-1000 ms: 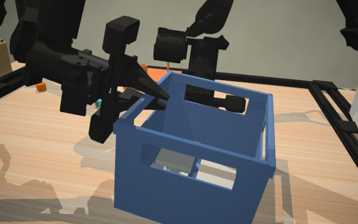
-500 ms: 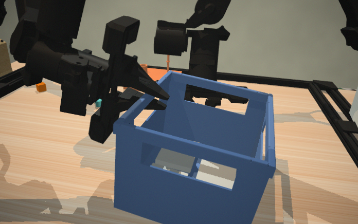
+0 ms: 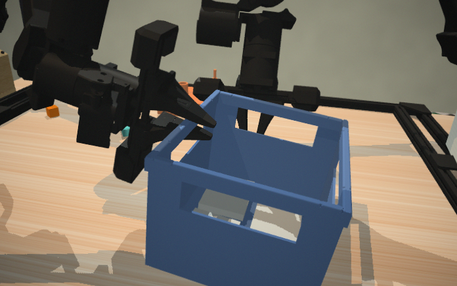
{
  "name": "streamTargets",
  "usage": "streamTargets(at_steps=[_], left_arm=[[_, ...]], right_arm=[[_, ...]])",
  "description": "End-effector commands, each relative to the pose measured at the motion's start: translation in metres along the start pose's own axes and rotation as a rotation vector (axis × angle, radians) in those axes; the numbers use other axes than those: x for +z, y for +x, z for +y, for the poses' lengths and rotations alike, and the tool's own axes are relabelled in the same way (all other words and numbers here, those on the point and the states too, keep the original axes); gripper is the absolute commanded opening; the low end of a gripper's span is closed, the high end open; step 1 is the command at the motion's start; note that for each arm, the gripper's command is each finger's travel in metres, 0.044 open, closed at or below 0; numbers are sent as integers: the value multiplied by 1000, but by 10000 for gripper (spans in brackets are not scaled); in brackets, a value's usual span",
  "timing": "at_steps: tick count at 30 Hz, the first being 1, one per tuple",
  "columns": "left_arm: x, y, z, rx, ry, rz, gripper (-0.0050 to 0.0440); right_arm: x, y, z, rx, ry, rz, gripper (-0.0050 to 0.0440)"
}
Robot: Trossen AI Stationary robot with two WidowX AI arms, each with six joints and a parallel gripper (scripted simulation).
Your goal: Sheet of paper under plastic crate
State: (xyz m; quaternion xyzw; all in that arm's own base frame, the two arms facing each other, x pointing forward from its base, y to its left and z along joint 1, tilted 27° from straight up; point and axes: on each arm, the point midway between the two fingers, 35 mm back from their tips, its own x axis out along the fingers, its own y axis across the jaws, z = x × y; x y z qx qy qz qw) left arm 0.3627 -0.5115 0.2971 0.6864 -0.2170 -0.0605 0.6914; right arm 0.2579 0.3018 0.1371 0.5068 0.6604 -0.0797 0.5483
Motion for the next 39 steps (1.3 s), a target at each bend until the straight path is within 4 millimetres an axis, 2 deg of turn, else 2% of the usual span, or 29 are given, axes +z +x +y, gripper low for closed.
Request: streamTargets(at_steps=[1, 7, 30, 32, 39], left_arm=[[3, -6, 46, 75, -53, -12, 0], [3, -6, 46, 75, -53, -12, 0], [3, -6, 46, 75, -53, -12, 0], [3, -6, 46, 75, -53, -12, 0], [3, -6, 46, 75, -53, -12, 0]], right_arm=[[7, -8, 0, 7, 0, 0, 60], [25, -24, -5, 9, 1, 1, 60], [27, -26, -5, 10, 1, 2, 60], [31, -25, -6, 3, -34, 2, 108], [59, -27, -18, -26, -400, 58, 276]])
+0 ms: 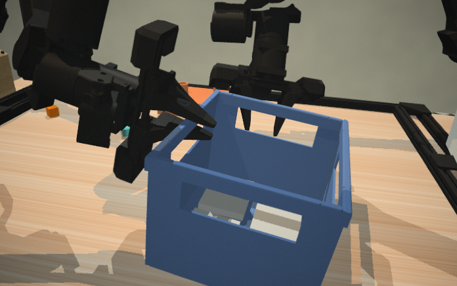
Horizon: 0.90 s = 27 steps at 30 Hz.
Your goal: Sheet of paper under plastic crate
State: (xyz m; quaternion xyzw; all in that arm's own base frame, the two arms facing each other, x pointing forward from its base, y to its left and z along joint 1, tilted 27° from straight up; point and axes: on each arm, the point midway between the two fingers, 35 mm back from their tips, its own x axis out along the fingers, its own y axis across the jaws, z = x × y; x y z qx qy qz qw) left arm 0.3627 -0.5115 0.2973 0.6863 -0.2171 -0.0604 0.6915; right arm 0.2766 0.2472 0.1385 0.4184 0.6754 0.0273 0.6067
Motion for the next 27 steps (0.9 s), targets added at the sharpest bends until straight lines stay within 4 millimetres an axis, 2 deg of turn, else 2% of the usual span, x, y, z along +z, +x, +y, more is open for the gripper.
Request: streamTargets(at_steps=[1, 2, 4, 7, 8, 19, 21, 23, 27], left_arm=[[3, -6, 46, 74, -52, -12, 0], [3, -6, 46, 74, -52, -12, 0], [3, -6, 46, 74, -52, -12, 0], [3, -6, 46, 74, -52, -12, 0], [3, -6, 46, 74, -52, -12, 0], [3, -6, 46, 74, -52, -12, 0], [3, -6, 46, 74, -52, -12, 0], [3, -6, 46, 74, -52, -12, 0], [3, -6, 46, 74, -52, -12, 0]], right_arm=[[11, 3, -13, -18, -145, 35, 300], [14, 2, -15, -18, -193, 43, 324], [14, 2, -15, -18, -193, 43, 324], [24, -1, -24, -7, -377, 74, 396], [26, -1, -26, -3, -425, 81, 400], [45, -11, -42, 104, -955, 141, 400], [45, -11, -42, 104, -955, 141, 400], [49, -13, -46, 142, -1105, 143, 400], [56, -18, -51, 206, -1289, 136, 400]])
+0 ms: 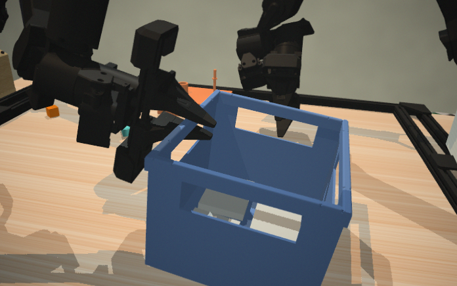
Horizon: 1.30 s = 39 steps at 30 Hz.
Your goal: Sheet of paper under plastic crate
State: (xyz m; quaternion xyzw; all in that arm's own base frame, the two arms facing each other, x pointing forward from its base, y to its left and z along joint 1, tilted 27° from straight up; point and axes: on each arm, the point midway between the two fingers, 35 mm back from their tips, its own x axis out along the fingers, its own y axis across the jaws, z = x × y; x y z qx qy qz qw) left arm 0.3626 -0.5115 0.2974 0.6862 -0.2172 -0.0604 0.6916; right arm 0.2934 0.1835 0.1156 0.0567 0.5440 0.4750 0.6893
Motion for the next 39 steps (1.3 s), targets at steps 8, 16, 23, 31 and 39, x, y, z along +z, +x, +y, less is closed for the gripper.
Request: streamTargets(at_steps=[8, 16, 23, 31, 39], left_arm=[[3, -6, 45, 74, -52, -12, 0], [3, -6, 45, 74, -52, -12, 0], [3, -6, 45, 74, -52, -12, 0], [3, -6, 45, 74, -52, -12, 0], [3, -6, 45, 74, -52, -12, 0]], right_arm=[[-2, -5, -10, 138, -500, -74, 400], [3, 0, -5, 261, -821, -185, 400], [6, 21, 5, 370, -1143, -323, 400], [22, 17, 6, 344, -1456, -553, 400], [25, 16, 6, 333, -1491, -584, 400]])
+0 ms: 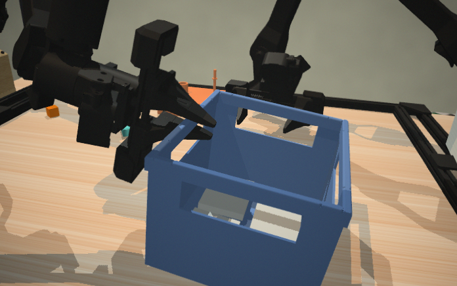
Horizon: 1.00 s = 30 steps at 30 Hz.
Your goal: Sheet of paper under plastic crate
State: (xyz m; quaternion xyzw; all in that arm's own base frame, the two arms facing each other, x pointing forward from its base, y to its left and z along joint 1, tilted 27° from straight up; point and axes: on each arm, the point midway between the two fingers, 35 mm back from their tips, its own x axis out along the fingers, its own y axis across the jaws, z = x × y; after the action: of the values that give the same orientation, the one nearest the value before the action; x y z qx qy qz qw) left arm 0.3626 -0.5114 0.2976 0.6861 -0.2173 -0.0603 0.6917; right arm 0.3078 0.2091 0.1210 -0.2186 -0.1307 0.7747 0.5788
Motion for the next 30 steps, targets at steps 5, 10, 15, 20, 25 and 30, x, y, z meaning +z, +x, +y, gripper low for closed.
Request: streamTargets(at_steps=[5, 10, 15, 20, 25, 30], left_arm=[[3, -6, 45, 74, -52, -12, 0], [3, -6, 45, 74, -52, -12, 0], [3, -6, 45, 74, -52, -12, 0], [3, -6, 45, 74, -52, -12, 0], [3, -6, 45, 74, -52, -12, 0], [3, -6, 45, 74, -52, -12, 0]], right_arm=[[-3, 0, 0, -4, 3, -6, 400], [-3, 0, 0, -4, 3, -6, 400], [-3, 0, 0, -4, 3, -6, 400], [-3, 0, 0, -4, 3, -6, 400], [-3, 0, 0, -4, 3, -6, 400], [-3, 0, 0, -4, 3, -6, 400]])
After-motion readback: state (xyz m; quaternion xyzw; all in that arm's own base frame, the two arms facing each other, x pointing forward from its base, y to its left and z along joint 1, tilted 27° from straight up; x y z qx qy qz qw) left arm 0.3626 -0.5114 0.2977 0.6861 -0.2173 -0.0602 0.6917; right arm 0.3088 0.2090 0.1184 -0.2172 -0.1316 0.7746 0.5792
